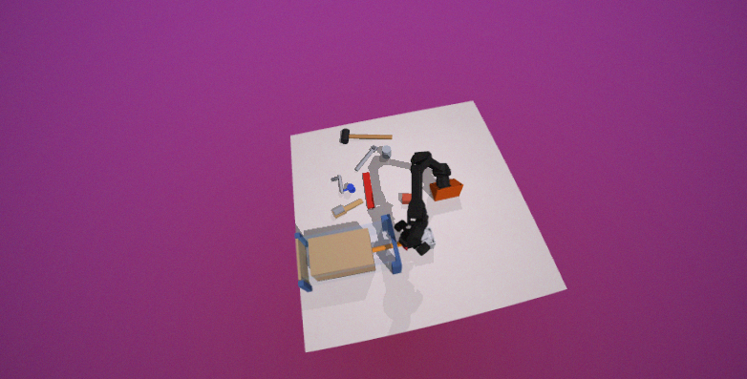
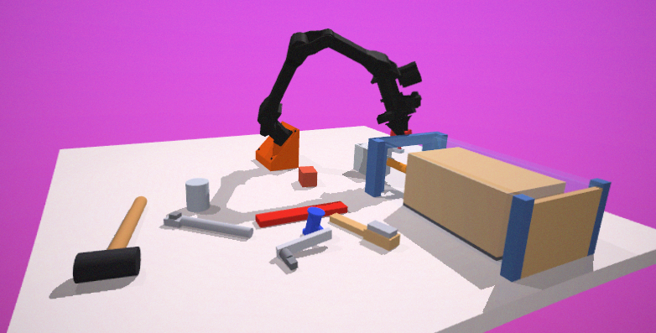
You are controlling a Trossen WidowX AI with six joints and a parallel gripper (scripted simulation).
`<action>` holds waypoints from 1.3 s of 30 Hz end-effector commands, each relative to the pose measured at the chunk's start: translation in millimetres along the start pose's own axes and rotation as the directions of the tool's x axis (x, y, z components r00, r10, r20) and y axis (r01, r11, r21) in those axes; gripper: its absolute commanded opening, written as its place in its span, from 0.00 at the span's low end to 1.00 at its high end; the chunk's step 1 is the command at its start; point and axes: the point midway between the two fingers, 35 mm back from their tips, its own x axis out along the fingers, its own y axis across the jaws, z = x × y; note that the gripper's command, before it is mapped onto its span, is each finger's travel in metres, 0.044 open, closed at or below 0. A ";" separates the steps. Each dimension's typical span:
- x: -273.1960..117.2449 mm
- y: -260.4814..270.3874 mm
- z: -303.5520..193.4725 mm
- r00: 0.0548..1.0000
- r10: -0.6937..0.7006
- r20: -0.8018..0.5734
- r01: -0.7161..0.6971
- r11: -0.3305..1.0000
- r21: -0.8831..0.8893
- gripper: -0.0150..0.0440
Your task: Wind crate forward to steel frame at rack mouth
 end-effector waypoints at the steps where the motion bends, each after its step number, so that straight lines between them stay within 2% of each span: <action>1: -0.3 18.3 -1.2 0.999 0.032 -0.001 -0.032 0.999 -0.004 0.25; 39: -10.7 77.0 -17.1 0.999 0.037 -0.001 -0.037 0.999 -0.004 0.25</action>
